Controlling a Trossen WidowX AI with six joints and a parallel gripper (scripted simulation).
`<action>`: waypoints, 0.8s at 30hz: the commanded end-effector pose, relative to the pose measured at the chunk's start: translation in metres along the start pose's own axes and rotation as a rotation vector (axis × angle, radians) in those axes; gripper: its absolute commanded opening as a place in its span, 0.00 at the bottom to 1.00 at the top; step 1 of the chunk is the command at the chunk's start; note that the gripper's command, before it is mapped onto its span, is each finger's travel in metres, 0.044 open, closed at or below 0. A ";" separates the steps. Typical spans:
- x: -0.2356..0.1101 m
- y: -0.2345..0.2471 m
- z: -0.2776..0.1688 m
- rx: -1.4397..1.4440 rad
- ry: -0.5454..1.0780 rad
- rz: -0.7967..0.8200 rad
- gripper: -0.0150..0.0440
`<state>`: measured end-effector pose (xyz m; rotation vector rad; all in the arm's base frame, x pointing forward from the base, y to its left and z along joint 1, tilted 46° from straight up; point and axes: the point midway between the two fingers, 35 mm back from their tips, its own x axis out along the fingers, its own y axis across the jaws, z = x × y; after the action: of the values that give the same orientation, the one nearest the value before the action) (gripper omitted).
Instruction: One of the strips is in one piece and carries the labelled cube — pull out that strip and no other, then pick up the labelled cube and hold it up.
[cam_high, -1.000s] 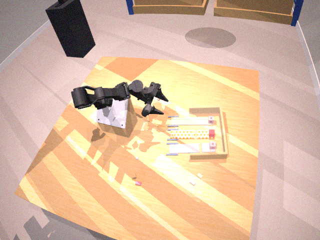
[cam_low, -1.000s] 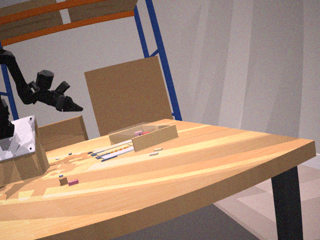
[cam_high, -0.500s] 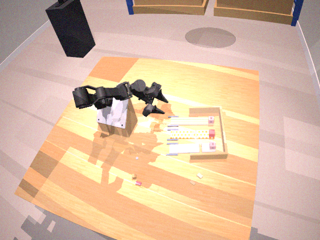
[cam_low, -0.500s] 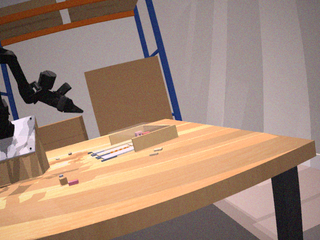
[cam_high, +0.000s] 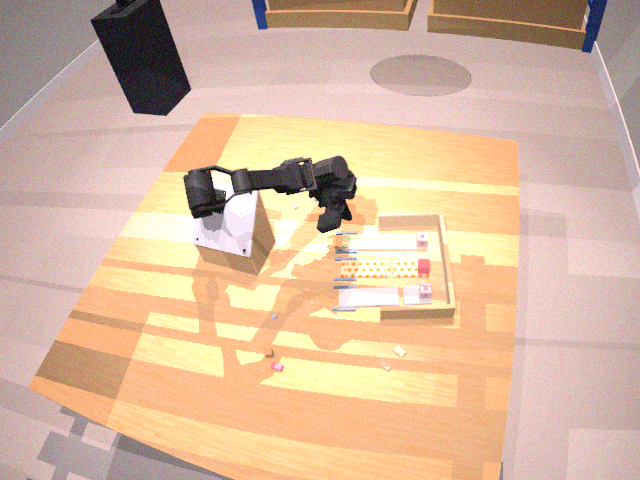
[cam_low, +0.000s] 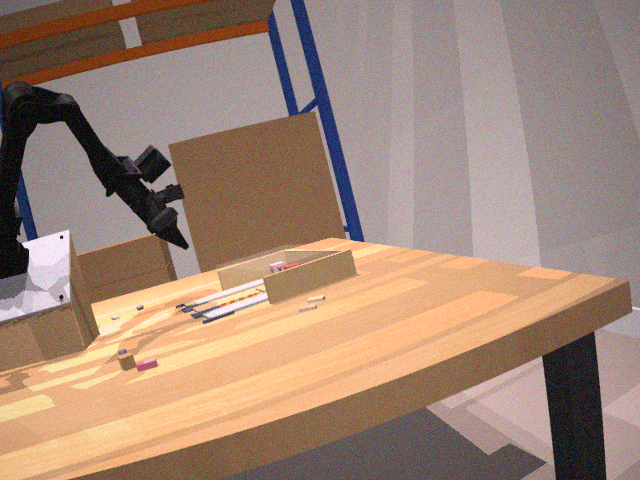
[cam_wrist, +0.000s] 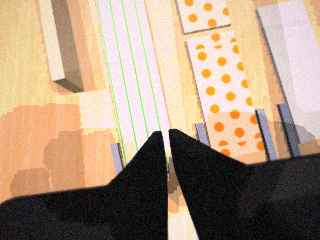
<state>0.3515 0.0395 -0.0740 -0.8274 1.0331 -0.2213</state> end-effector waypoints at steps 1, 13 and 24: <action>0.036 0.010 -0.006 -0.029 0.326 0.009 0.25; 0.046 0.019 -0.016 -0.058 0.516 -0.003 0.25; 0.051 0.018 -0.019 -0.058 0.515 -0.003 0.25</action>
<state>0.3567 0.0182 -0.1240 -0.8477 1.5268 -0.4152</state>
